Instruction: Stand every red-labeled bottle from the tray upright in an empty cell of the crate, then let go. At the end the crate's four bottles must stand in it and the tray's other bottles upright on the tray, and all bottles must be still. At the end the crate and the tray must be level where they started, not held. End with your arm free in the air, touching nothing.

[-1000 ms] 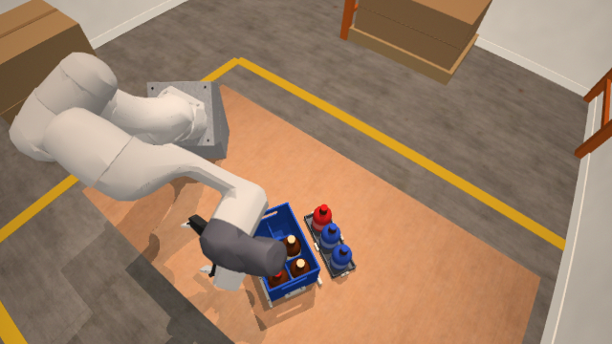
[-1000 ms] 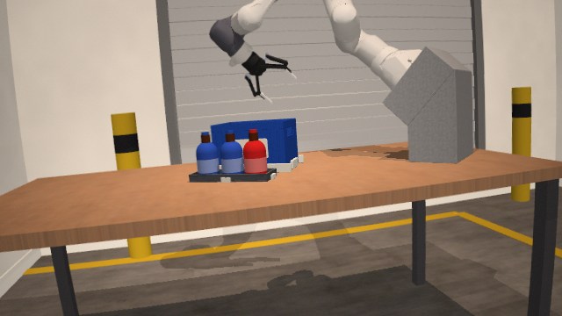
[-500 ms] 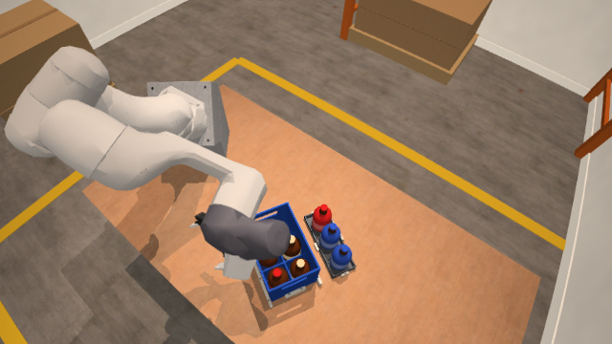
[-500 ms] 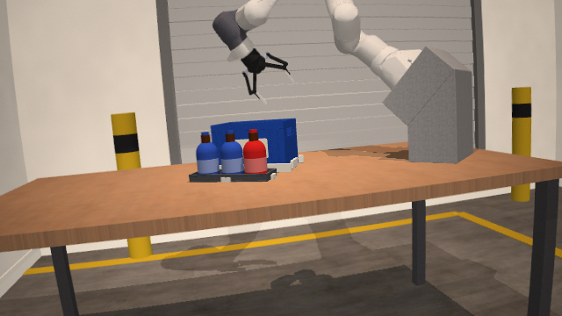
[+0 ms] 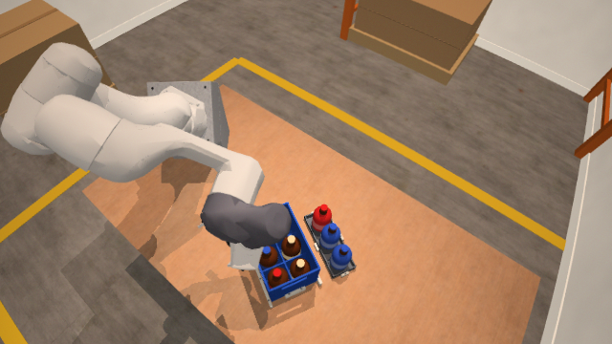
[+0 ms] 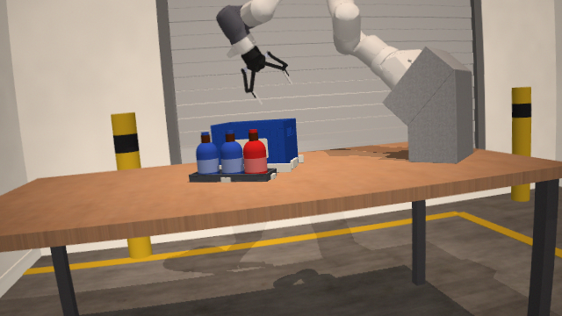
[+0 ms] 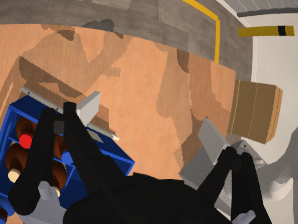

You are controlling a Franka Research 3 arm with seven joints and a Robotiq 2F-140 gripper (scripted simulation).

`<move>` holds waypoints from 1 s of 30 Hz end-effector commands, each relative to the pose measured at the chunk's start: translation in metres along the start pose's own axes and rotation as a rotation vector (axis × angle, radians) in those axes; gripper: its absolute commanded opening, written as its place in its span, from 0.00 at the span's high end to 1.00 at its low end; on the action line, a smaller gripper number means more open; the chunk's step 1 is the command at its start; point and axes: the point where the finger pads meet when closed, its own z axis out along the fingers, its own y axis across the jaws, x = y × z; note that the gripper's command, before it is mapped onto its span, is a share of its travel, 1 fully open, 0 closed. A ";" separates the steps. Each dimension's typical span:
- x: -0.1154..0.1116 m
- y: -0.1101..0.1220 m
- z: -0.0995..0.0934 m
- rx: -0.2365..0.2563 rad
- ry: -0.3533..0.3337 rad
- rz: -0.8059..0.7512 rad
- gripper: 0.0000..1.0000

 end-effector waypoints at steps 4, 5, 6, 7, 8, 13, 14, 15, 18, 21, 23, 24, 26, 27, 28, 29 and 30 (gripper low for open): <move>-0.002 -0.006 -0.001 0.022 -0.006 -0.021 0.00; -0.002 -0.006 -0.001 0.022 -0.006 -0.021 0.00; -0.002 -0.006 -0.001 0.022 -0.006 -0.021 0.00; -0.025 -0.021 -0.011 0.136 -0.034 -0.096 0.00; -0.025 -0.021 -0.011 0.136 -0.034 -0.096 0.00; -0.025 -0.021 -0.011 0.136 -0.034 -0.096 0.00; -0.025 -0.021 -0.011 0.136 -0.034 -0.096 0.00; -0.025 -0.021 -0.011 0.136 -0.034 -0.096 0.00; -0.046 -0.035 -0.020 0.236 -0.060 -0.164 0.00; -0.046 -0.035 -0.020 0.236 -0.060 -0.164 0.00; -0.063 -0.046 -0.028 0.322 -0.081 -0.221 0.00; -0.063 -0.046 -0.028 0.322 -0.081 -0.221 0.00; -0.063 -0.046 -0.028 0.322 -0.081 -0.221 0.00; -0.063 -0.046 -0.028 0.322 -0.081 -0.221 0.00; -0.063 -0.046 -0.028 0.322 -0.081 -0.221 0.00; -0.078 -0.056 -0.034 0.393 -0.099 -0.269 0.00; -0.078 -0.056 -0.034 0.393 -0.099 -0.269 0.00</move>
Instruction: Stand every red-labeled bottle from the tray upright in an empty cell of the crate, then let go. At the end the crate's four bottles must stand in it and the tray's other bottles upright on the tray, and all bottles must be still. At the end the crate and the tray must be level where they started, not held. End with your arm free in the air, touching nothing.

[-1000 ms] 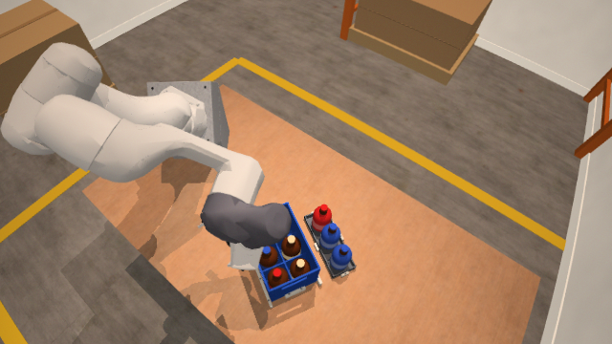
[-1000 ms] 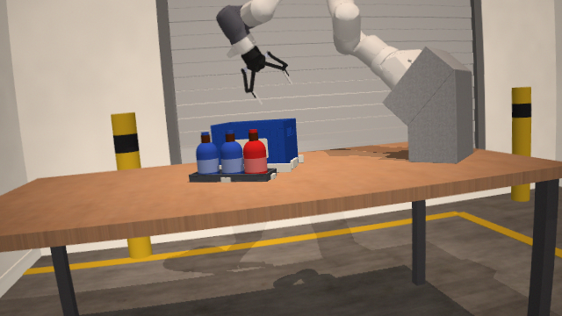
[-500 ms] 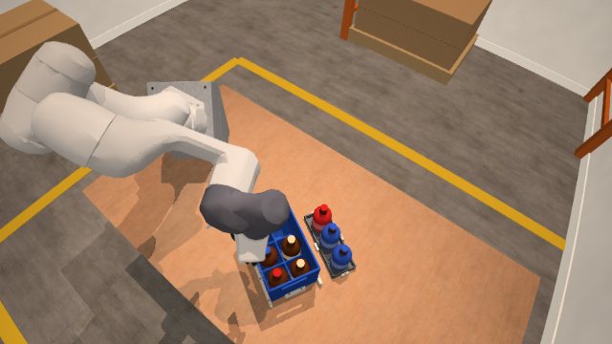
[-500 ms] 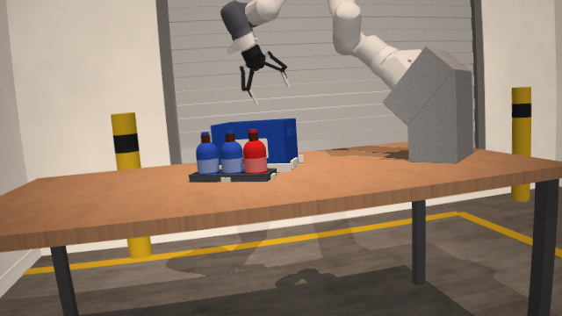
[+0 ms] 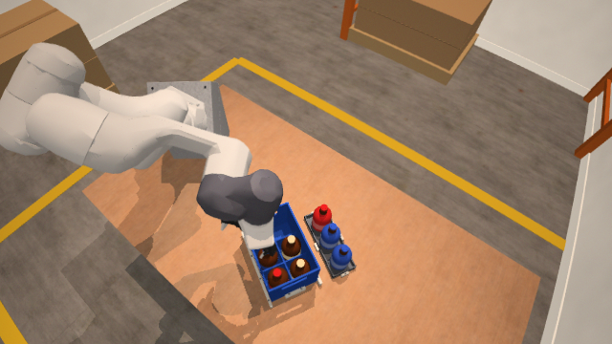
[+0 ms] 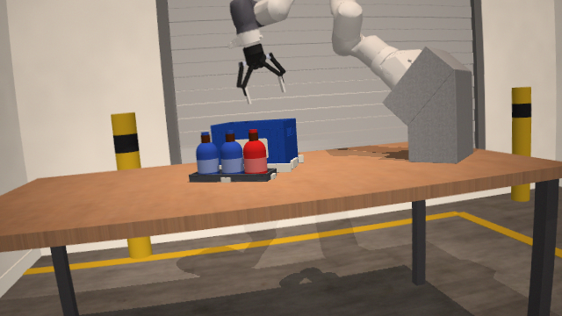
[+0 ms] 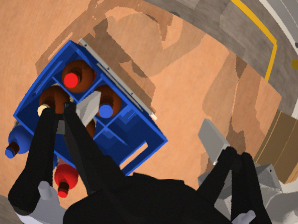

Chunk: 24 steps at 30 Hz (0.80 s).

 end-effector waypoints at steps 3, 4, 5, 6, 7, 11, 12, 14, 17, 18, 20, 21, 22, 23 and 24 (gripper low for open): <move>-0.020 -0.031 -0.004 0.139 -0.034 -0.097 0.00; -0.020 -0.031 -0.004 0.139 -0.034 -0.097 0.00; -0.027 -0.039 -0.005 0.182 -0.045 -0.126 0.00; -0.027 -0.039 -0.005 0.182 -0.045 -0.126 0.00; -0.027 -0.039 -0.005 0.182 -0.045 -0.126 0.00; -0.033 -0.045 -0.005 0.215 -0.053 -0.147 0.00; -0.033 -0.045 -0.005 0.215 -0.053 -0.147 0.00; -0.033 -0.045 -0.005 0.215 -0.053 -0.147 0.00; -0.033 -0.045 -0.005 0.215 -0.053 -0.147 0.00; -0.033 -0.045 -0.005 0.215 -0.053 -0.147 0.00; -0.033 -0.045 -0.005 0.215 -0.053 -0.147 0.00; -0.033 -0.045 -0.005 0.215 -0.053 -0.147 0.00; -0.033 -0.045 -0.005 0.215 -0.053 -0.147 0.00; -0.033 -0.045 -0.005 0.215 -0.053 -0.147 0.00; -0.033 -0.045 -0.005 0.215 -0.053 -0.147 0.00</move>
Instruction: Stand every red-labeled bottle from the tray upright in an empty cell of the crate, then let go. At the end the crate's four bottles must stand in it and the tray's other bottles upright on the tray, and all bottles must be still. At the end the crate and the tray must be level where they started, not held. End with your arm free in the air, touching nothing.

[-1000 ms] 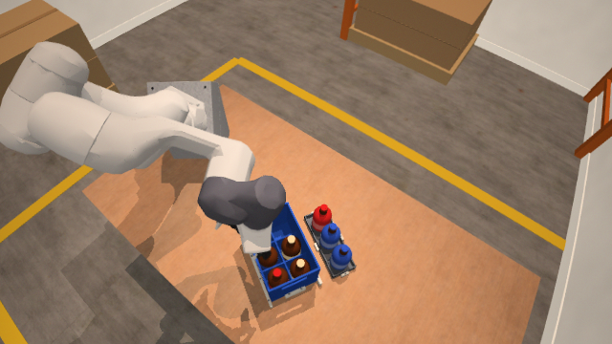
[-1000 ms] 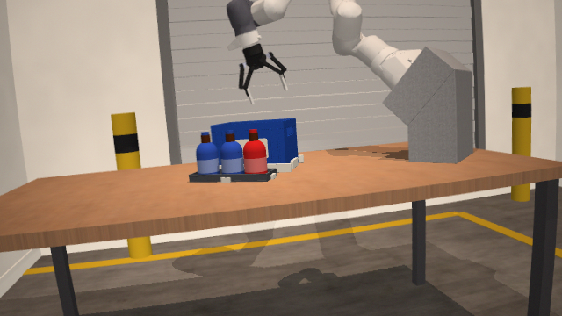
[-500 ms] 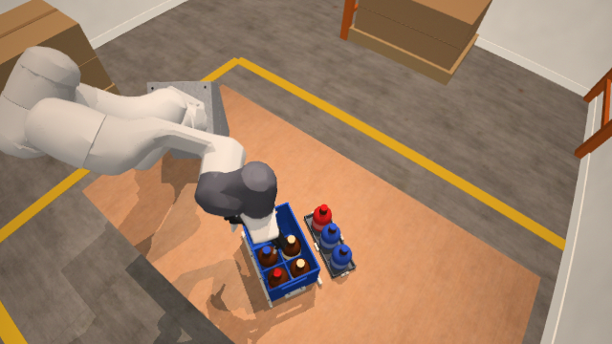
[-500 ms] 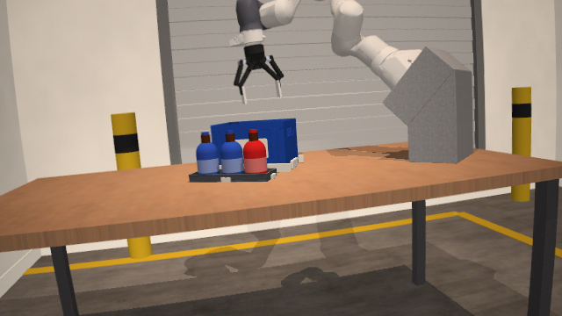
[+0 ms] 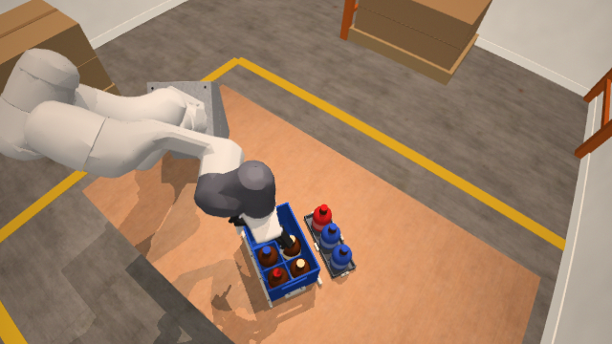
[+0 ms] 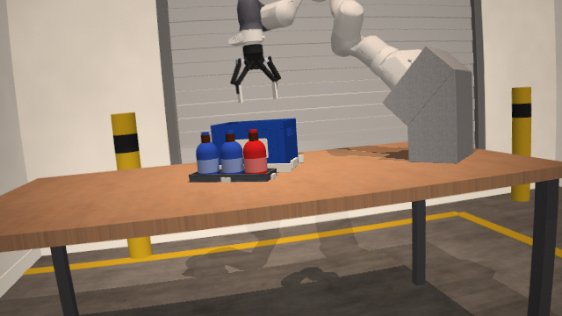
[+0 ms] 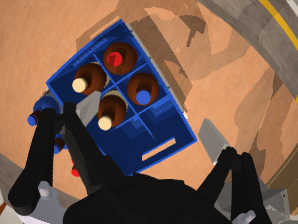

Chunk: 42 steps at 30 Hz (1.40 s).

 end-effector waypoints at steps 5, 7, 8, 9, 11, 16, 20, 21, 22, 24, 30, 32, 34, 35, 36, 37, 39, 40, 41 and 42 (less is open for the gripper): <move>-0.004 -0.006 0.000 0.028 -0.006 -0.028 0.00; -0.004 -0.006 0.000 0.028 -0.006 -0.028 0.00; -0.004 -0.006 0.000 0.028 -0.006 -0.028 0.00; -0.004 -0.006 0.000 0.028 -0.006 -0.028 0.00; -0.006 -0.009 0.001 0.041 -0.010 -0.037 0.00; -0.006 -0.009 0.001 0.041 -0.010 -0.037 0.00; -0.007 -0.010 0.001 0.046 -0.011 -0.040 0.00; -0.007 -0.010 0.001 0.046 -0.011 -0.040 0.00; -0.007 -0.010 0.001 0.046 -0.011 -0.040 0.00; -0.007 -0.010 0.001 0.046 -0.011 -0.040 0.00; -0.007 -0.010 0.001 0.046 -0.011 -0.041 1.00; -0.007 -0.010 0.001 0.046 -0.011 -0.041 1.00; -0.007 -0.010 0.001 0.046 -0.011 -0.041 1.00; -0.007 -0.010 0.001 0.046 -0.011 -0.041 1.00; -0.007 -0.010 0.001 0.046 -0.011 -0.041 1.00; -0.007 -0.010 0.001 0.046 -0.011 -0.041 1.00; -0.007 -0.010 0.001 0.046 -0.011 -0.041 1.00; -0.007 -0.010 0.001 0.046 -0.011 -0.041 1.00; -0.007 -0.010 0.001 0.046 -0.011 -0.041 1.00; -0.007 -0.010 0.001 0.046 -0.011 -0.041 1.00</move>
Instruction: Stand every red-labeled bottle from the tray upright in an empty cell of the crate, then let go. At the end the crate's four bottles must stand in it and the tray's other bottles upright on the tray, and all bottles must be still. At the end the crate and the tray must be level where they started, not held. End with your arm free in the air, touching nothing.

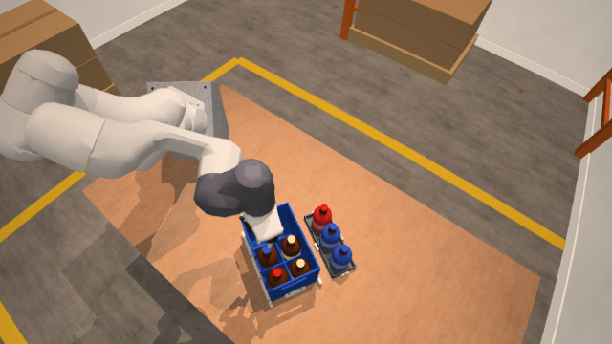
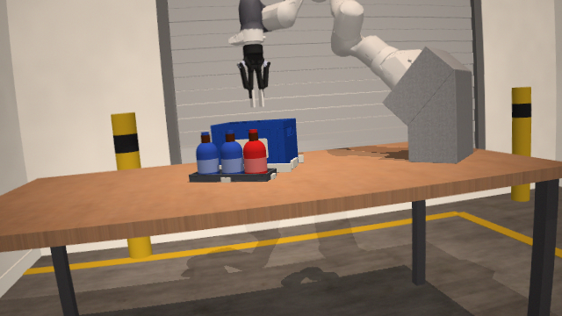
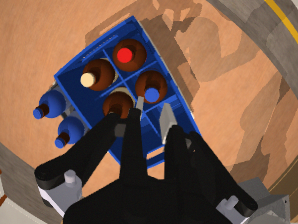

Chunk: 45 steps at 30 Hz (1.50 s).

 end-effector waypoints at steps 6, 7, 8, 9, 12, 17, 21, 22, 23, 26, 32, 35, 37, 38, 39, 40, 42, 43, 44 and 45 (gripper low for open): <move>0.000 -0.001 0.000 0.003 0.001 -0.009 1.00; 0.000 -0.001 0.000 0.003 0.001 -0.009 1.00; 0.000 -0.001 0.000 0.003 0.001 -0.009 1.00; 0.000 -0.001 0.000 0.003 0.001 -0.009 1.00; 0.000 -0.001 0.000 0.003 0.001 -0.009 1.00; 0.000 -0.001 0.000 0.003 0.001 -0.009 1.00; 0.000 -0.001 0.000 0.002 0.001 -0.009 1.00; -0.001 -0.002 0.001 0.001 0.003 -0.010 1.00; -0.004 -0.004 0.001 -0.003 0.007 -0.011 1.00; -0.023 -0.022 0.005 -0.023 0.033 -0.022 1.00; -0.134 -0.090 0.012 -0.025 0.058 -0.027 1.00; -0.137 -0.092 0.013 -0.025 0.058 -0.027 1.00; -0.137 -0.092 0.013 -0.025 0.058 -0.027 1.00; -0.137 -0.092 0.013 -0.025 0.058 -0.027 1.00; -0.160 -0.102 0.012 -0.018 0.049 -0.020 1.00; -0.180 -0.110 0.010 -0.012 0.038 -0.011 1.00; -0.210 -0.120 0.006 -0.002 0.017 0.007 1.00; -0.210 -0.120 0.006 -0.002 0.017 0.007 1.00; -0.210 -0.120 0.006 -0.002 0.017 0.007 1.00; -0.210 -0.120 0.006 -0.002 0.017 0.007 1.00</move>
